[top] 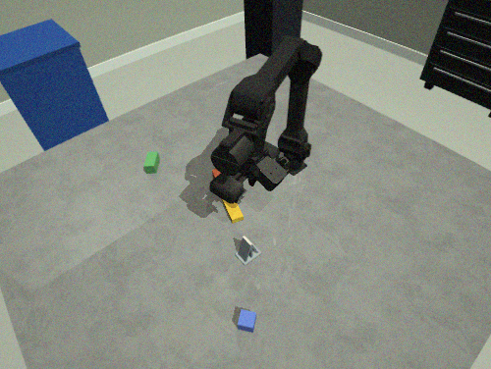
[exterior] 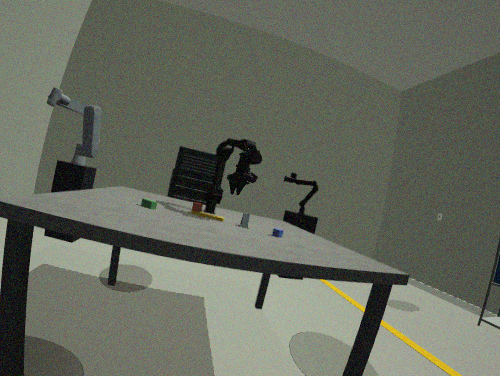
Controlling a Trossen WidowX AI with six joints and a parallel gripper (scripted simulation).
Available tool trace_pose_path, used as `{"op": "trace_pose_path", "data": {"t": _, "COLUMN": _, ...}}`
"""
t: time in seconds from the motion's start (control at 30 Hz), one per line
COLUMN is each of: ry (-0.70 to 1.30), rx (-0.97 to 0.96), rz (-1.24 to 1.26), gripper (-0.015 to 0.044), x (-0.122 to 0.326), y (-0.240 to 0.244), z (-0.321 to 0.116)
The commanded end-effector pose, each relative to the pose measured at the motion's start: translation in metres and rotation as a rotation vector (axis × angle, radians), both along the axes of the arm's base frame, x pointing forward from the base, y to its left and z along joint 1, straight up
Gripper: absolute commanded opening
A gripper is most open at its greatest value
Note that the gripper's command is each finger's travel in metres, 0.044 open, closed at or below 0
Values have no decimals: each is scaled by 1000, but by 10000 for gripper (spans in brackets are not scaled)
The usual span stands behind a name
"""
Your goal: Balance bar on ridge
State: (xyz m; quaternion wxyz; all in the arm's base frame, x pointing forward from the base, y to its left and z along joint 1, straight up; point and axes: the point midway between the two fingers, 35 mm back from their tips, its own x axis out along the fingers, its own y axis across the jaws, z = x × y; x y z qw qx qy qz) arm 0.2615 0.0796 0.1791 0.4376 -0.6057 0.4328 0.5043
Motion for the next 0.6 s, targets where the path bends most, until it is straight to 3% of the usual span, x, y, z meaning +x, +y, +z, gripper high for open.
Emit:
{"op": "trace_pose_path", "data": {"t": 0.0, "ry": 15, "rx": 20, "rz": -89, "gripper": 315, "x": -1, "y": -16, "z": -4}}
{"op": "trace_pose_path", "data": {"t": 0.57, "ry": 51, "rx": 79, "rz": -398, "gripper": 315, "x": -8, "y": -74, "z": -15}}
